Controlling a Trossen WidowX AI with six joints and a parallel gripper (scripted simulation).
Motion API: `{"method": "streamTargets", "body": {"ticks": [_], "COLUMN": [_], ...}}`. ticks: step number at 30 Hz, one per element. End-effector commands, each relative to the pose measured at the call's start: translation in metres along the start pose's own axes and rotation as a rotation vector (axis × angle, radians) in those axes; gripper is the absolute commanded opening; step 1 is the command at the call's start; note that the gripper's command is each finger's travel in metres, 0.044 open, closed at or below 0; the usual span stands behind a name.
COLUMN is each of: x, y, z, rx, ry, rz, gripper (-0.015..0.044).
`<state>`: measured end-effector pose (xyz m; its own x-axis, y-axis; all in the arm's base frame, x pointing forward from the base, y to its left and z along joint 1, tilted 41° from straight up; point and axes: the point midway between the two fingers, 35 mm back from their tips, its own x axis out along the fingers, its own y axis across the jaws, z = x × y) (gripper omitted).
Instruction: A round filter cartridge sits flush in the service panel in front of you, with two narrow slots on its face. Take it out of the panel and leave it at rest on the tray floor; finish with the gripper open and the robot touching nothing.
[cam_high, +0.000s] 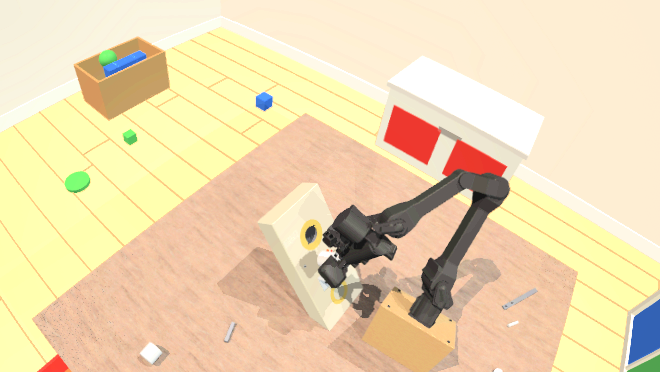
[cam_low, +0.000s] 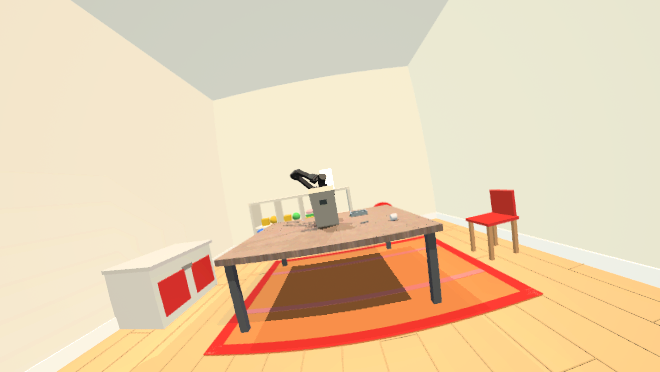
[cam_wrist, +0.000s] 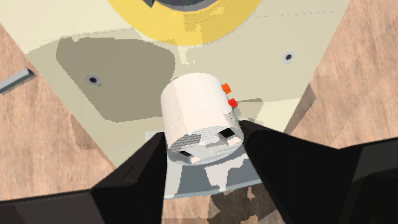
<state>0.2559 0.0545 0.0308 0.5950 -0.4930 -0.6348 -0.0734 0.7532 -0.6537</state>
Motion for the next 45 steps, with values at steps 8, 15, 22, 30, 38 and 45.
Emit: {"method": "streamTargets", "body": {"ticks": [8, 15, 22, 30, 38, 45], "x": [-0.032, -0.064, -0.093, -0.091, -0.087, -0.083], "y": [0.006, 0.006, 0.002, 0.031, 0.064, 0.093], "z": [0.012, 0.014, 0.014, 0.017, 0.016, 0.012], "rx": [0.006, 0.005, 0.004, 0.005, 0.006, 0.007], "ry": [0.002, 0.005, -0.001, -0.001, -0.002, -0.003], "rz": [0.011, 0.011, 0.002, 0.005, 0.006, 0.005], "gripper": [0.0, 0.0, 0.0, 0.0, 0.0, 0.0]}}
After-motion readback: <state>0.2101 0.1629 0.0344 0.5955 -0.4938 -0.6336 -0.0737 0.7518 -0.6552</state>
